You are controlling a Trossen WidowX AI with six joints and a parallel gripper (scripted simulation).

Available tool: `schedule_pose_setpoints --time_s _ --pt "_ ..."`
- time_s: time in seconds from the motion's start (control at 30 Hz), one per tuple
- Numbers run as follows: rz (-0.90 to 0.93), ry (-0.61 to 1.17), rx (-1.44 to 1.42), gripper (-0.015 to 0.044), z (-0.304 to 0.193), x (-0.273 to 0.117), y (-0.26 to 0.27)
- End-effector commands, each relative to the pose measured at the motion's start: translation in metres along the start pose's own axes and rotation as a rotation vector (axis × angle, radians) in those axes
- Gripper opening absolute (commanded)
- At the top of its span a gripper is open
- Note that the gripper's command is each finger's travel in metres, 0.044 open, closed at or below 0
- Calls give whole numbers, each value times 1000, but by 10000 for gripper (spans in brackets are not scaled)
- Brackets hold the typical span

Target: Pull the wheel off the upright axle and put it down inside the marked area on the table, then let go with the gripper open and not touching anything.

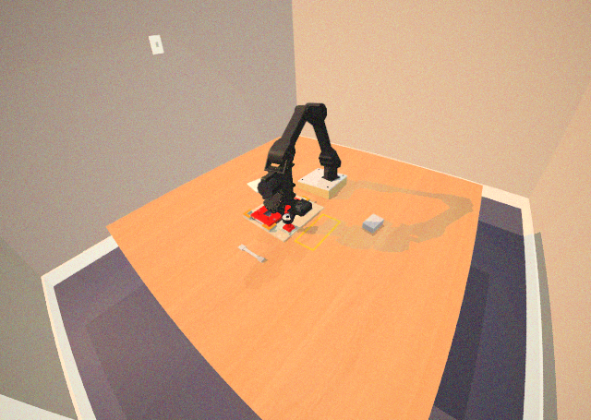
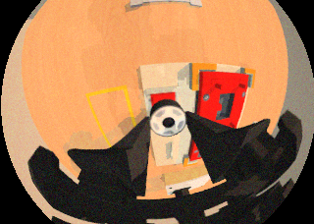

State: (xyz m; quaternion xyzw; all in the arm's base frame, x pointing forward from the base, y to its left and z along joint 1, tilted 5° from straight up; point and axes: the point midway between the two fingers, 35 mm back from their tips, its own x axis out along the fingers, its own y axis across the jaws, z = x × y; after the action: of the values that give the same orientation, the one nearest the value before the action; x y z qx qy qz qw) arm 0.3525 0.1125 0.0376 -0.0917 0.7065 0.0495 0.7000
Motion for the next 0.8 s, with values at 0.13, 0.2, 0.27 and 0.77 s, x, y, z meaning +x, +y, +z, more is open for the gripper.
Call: schedule_pose_setpoints --time_s 0.13,0.2,0.27,0.77 --pt "1 -2 0 0 1 -4 0" --pt "1 -2 0 0 1 -5 0" --pt "1 -2 0 0 1 -6 0" --pt "1 -2 -1 0 1 -11 0"
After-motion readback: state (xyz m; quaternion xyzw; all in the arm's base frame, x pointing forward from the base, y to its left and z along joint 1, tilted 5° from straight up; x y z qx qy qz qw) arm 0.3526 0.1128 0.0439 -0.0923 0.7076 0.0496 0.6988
